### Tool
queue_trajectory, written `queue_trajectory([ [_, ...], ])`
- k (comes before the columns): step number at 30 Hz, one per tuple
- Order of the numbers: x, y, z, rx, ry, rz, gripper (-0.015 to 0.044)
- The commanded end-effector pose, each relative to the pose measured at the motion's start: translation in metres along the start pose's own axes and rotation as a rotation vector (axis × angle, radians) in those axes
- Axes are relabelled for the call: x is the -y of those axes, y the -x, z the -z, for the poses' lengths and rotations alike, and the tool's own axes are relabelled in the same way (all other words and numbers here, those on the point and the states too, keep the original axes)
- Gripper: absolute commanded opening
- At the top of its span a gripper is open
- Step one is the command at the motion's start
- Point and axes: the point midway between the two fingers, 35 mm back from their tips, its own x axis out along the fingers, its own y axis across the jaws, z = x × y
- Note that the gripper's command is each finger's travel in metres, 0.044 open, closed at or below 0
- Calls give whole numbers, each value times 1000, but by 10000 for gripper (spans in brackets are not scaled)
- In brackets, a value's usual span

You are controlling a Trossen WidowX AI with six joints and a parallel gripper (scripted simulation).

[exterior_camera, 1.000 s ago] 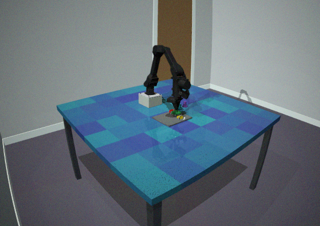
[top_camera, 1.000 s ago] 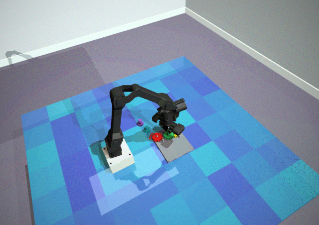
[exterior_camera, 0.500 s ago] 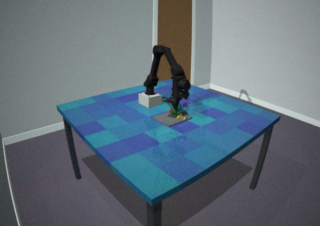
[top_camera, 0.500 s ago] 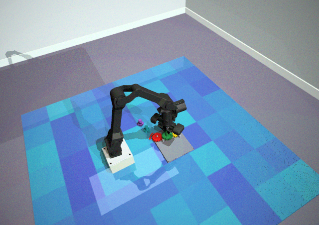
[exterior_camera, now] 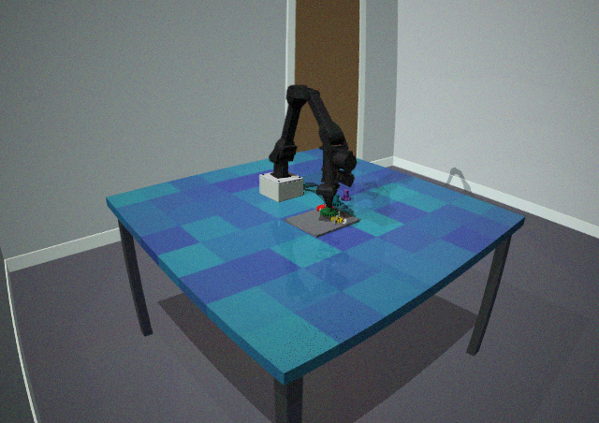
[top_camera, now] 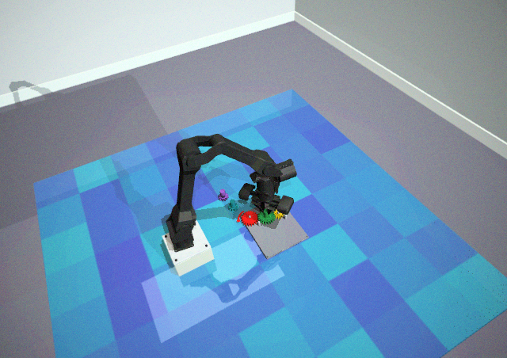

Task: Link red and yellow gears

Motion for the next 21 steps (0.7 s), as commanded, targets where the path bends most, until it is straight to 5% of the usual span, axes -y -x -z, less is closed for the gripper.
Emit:
queue_trajectory([
  [1,0,-5,1,-5,-18,-2,0],
  [21,0,-5,1,-5,-295,-1,0],
])
